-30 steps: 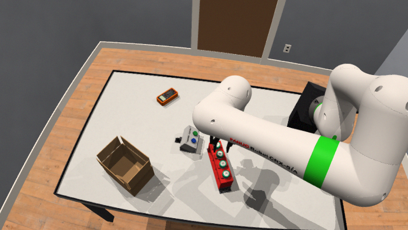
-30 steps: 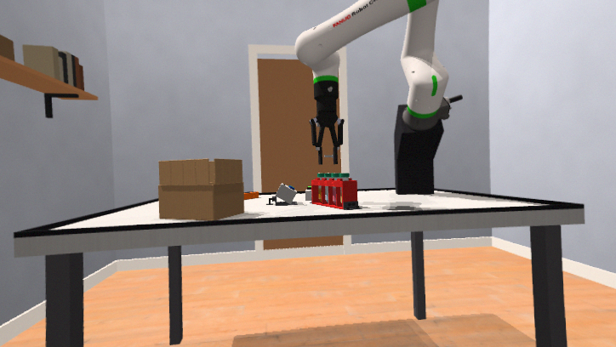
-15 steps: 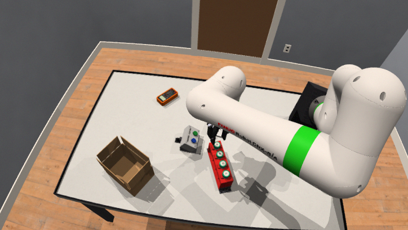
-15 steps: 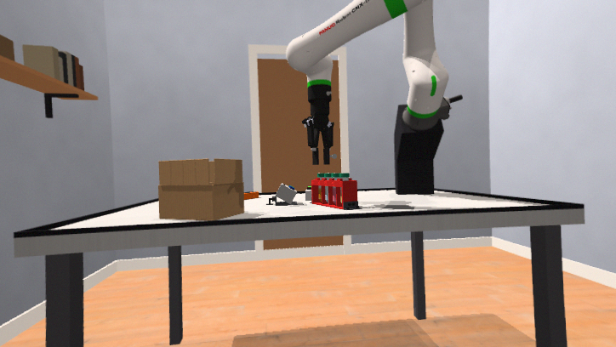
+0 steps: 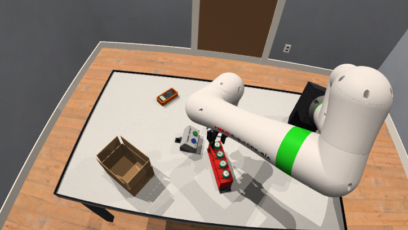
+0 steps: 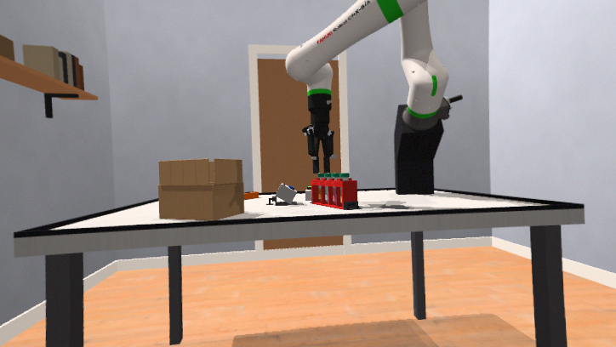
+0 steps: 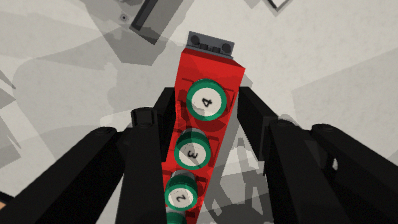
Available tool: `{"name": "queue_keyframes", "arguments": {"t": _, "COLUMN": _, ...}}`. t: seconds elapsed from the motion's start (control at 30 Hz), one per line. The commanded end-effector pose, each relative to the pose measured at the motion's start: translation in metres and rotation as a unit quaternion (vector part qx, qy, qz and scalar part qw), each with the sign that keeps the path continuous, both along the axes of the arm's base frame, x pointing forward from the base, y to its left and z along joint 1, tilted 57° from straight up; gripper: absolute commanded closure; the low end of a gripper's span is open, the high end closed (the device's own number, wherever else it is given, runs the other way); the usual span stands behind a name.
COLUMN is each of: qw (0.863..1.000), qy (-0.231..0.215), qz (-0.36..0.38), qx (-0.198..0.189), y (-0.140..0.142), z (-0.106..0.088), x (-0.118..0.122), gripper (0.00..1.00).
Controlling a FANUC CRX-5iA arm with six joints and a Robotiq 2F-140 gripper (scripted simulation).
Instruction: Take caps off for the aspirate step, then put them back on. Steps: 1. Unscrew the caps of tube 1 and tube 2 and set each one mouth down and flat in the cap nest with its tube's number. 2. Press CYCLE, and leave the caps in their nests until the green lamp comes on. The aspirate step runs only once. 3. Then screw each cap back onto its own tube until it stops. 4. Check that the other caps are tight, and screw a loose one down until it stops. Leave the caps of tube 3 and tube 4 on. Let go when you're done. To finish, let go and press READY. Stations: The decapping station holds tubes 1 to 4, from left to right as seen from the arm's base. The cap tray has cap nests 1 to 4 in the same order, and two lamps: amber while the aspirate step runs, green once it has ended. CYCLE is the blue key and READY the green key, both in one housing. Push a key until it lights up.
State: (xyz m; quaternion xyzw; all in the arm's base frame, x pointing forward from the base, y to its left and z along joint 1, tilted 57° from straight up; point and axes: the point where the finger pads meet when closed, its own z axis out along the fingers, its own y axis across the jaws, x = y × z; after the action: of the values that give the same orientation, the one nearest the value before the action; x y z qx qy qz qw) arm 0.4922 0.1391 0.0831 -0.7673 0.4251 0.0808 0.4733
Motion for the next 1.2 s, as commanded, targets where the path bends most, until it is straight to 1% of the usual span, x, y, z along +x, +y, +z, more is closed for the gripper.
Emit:
{"name": "queue_keyframes", "arguments": {"t": 0.0, "qw": 1.0, "qy": 0.0, "qz": 0.0, "qx": 0.0, "y": 0.0009, "z": -0.001, "x": 0.0011, "gripper": 0.59}}
{"name": "queue_keyframes", "arguments": {"t": 0.97, "qw": 1.0, "qy": 0.0, "qz": 0.0, "qx": 0.0, "y": 0.0089, "z": -0.0064, "x": 0.0039, "gripper": 0.59}}
{"name": "queue_keyframes", "arguments": {"t": 1.0, "qw": 1.0, "qy": 0.0, "qz": 0.0, "qx": 0.0, "y": 0.0089, "z": -0.0063, "x": 0.0038, "gripper": 0.7}}
{"name": "queue_keyframes", "arguments": {"t": 1.17, "qw": 1.0, "qy": 0.0, "qz": 0.0, "qx": 0.0, "y": 0.0089, "z": -0.0064, "x": 0.0039, "gripper": 0.7}}
